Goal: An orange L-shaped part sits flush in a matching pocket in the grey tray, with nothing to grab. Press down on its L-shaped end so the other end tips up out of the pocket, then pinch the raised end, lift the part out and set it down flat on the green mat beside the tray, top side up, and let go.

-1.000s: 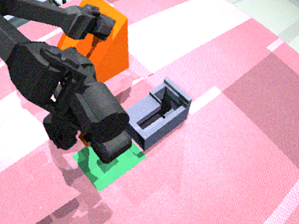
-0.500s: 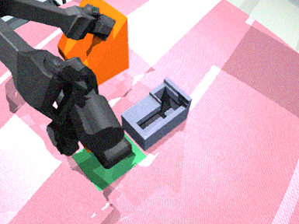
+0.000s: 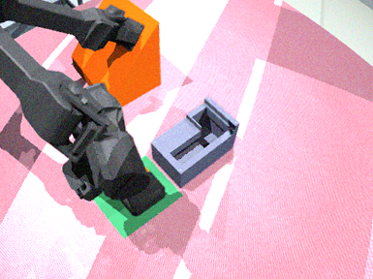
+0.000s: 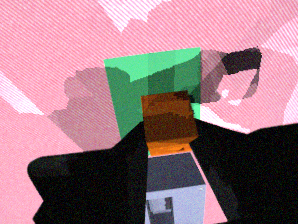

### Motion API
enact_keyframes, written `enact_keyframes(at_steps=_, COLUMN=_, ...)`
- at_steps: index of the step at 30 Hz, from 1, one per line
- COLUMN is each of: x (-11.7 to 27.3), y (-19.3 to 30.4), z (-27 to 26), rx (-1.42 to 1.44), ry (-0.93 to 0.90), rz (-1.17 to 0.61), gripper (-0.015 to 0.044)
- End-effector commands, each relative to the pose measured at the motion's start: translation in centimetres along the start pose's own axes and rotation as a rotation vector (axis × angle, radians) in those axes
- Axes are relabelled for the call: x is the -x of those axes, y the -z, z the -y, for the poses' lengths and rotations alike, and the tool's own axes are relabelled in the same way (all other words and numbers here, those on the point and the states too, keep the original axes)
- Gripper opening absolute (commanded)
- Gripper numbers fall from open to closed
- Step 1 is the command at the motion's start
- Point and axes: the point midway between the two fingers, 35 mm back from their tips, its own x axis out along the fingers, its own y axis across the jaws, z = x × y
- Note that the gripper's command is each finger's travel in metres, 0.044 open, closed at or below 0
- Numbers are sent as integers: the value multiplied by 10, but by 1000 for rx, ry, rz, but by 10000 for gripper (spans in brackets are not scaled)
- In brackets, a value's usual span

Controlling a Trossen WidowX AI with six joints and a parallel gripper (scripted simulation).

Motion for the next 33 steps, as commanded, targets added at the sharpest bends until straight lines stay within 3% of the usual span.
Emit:
enact_keyframes(at_steps=1, x=-9, y=2, z=2, rx=8, ry=5, rz=-4, gripper=0)
enact_keyframes(at_steps=22, x=-16, y=1, z=2, rx=3, ry=6, rz=0, gripper=0)
enact_keyframes(at_steps=33, x=-8, y=1, z=1, rx=3, ry=5, rz=-3, gripper=289)
